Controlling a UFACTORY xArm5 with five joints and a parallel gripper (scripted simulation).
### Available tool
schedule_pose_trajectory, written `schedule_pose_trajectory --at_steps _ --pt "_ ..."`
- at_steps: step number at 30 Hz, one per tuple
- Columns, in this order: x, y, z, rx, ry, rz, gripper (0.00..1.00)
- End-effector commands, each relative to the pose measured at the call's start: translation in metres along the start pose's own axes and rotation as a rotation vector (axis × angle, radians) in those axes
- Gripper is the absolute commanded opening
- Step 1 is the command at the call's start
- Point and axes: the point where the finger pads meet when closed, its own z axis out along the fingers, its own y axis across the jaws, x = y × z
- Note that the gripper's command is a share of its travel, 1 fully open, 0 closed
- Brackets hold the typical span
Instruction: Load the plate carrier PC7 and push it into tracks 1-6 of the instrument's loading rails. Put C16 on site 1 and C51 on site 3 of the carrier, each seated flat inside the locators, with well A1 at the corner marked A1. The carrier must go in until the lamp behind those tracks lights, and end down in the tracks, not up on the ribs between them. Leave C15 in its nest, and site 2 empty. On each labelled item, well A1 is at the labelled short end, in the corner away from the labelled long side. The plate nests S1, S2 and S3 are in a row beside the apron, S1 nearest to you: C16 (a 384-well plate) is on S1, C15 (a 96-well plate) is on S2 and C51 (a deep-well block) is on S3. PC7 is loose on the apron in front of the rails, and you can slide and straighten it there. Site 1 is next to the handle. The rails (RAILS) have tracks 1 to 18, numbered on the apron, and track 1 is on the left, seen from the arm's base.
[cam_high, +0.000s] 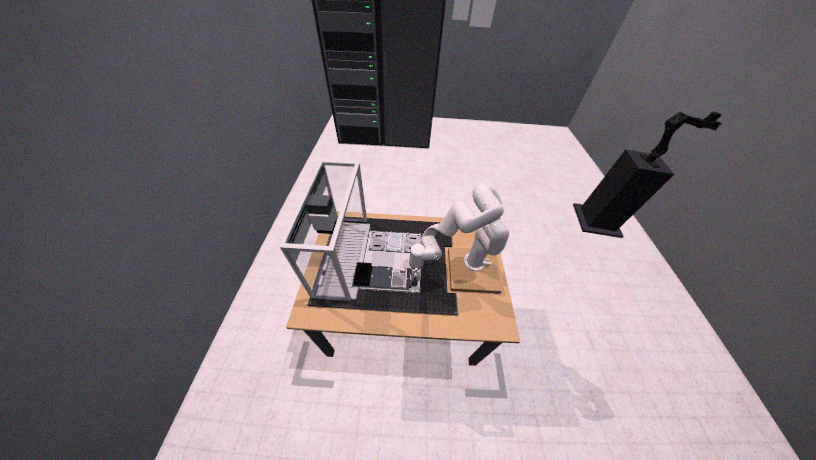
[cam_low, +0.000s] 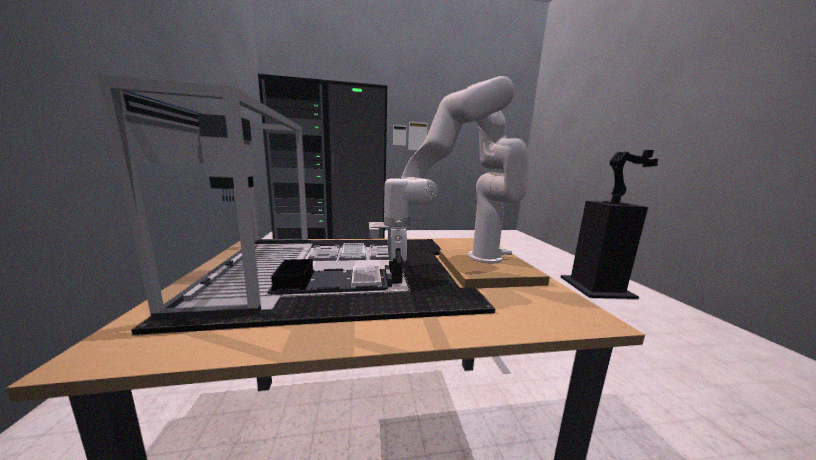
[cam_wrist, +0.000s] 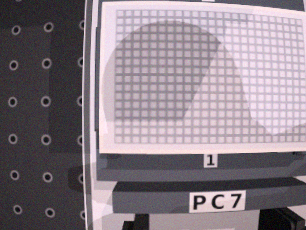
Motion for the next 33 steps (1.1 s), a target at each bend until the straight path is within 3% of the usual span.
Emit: schedule_pose_trajectory --at_steps 1,33 --pt "0.005 -0.001 -0.001 0.000 0.004 0.000 0.81" --pt "0.034 -0.001 -0.001 0.000 0.004 0.000 0.81"
